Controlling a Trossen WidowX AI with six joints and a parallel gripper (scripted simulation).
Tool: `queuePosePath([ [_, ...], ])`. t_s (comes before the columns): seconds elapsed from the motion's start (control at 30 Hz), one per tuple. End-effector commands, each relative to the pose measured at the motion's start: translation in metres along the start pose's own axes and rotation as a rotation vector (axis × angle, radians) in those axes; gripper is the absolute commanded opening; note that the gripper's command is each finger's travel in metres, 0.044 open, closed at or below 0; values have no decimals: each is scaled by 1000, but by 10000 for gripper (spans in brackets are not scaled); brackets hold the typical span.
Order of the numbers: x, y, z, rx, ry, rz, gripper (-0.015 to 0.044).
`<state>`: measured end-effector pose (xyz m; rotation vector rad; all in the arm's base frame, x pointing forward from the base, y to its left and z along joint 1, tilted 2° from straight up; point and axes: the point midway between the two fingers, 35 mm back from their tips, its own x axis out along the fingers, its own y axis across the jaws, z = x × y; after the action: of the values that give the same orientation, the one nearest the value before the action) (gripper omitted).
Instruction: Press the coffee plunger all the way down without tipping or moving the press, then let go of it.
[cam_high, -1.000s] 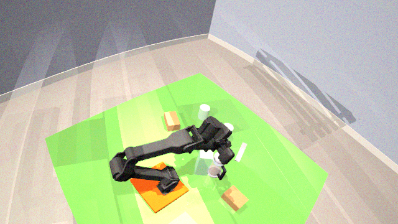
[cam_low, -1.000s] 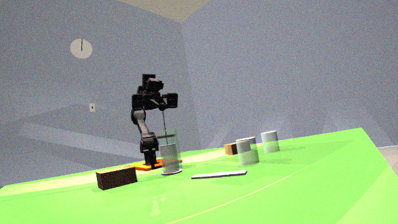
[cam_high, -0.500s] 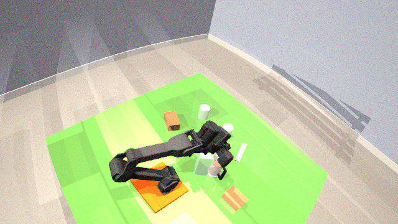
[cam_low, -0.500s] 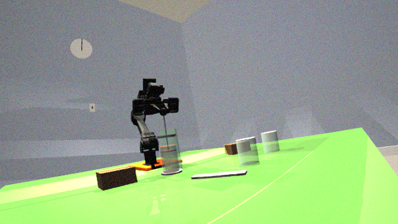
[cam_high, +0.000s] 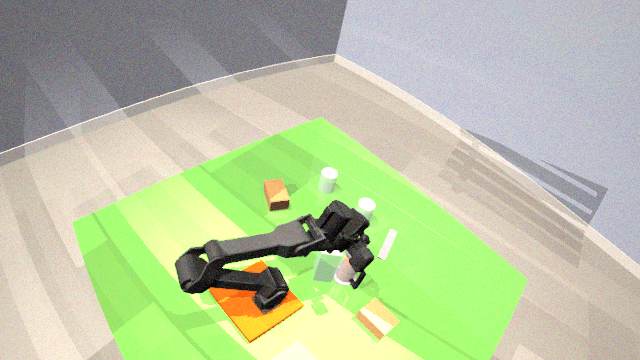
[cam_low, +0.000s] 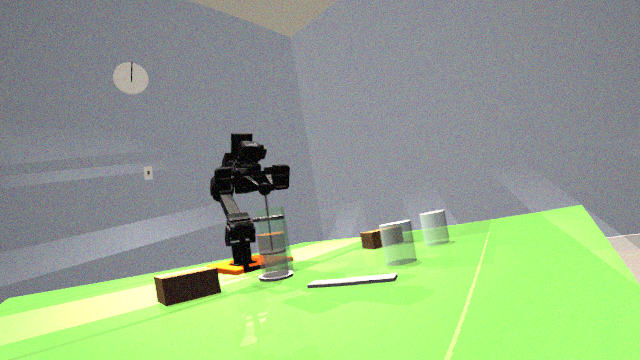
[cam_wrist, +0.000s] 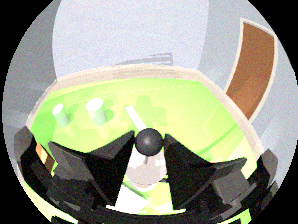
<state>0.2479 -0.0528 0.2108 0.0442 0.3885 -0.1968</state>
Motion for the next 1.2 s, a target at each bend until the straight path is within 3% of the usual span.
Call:
queuePosePath([
  [0.0, 13, 0, -32, 7, 78, -2, 119],
  [1.17, 22, 0, -26, 7, 78, -2, 119],
])
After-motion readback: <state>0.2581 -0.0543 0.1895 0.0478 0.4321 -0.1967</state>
